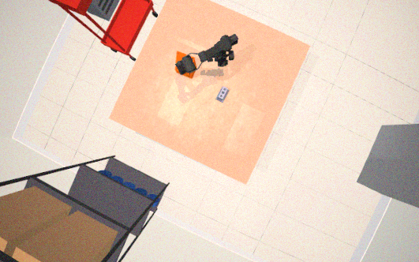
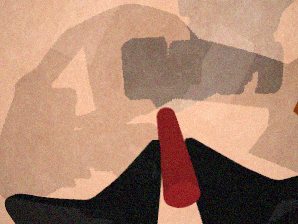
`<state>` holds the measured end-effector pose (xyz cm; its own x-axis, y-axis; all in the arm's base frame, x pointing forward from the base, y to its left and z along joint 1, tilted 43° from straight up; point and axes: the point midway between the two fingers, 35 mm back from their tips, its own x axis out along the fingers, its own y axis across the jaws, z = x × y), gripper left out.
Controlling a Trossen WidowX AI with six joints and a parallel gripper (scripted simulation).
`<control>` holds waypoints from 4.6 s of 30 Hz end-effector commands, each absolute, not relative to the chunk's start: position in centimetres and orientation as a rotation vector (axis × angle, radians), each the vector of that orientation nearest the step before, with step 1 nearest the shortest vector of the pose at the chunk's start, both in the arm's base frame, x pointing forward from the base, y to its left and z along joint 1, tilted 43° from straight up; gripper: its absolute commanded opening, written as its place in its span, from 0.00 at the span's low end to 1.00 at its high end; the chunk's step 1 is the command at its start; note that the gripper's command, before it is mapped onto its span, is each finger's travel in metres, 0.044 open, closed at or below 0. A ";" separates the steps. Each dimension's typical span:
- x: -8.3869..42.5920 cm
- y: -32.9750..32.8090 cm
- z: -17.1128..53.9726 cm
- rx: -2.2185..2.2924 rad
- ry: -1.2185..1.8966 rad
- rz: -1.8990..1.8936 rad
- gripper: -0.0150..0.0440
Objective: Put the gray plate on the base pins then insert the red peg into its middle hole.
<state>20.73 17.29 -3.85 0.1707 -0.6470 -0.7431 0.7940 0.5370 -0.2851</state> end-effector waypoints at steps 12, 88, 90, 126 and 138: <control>22.5 17.2 -2.1 0.189 0.958 -1.025 0.25; 34.5 6.7 9.6 0.188 0.939 -1.036 0.25; 34.5 6.7 9.6 0.188 0.939 -1.036 0.25; 34.4 6.8 9.5 0.190 0.940 -1.036 0.25; 34.3 6.7 9.5 0.193 0.941 -1.033 0.25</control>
<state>34.38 6.85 9.54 0.1764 -0.6454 -0.7432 0.8001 0.5338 -0.2736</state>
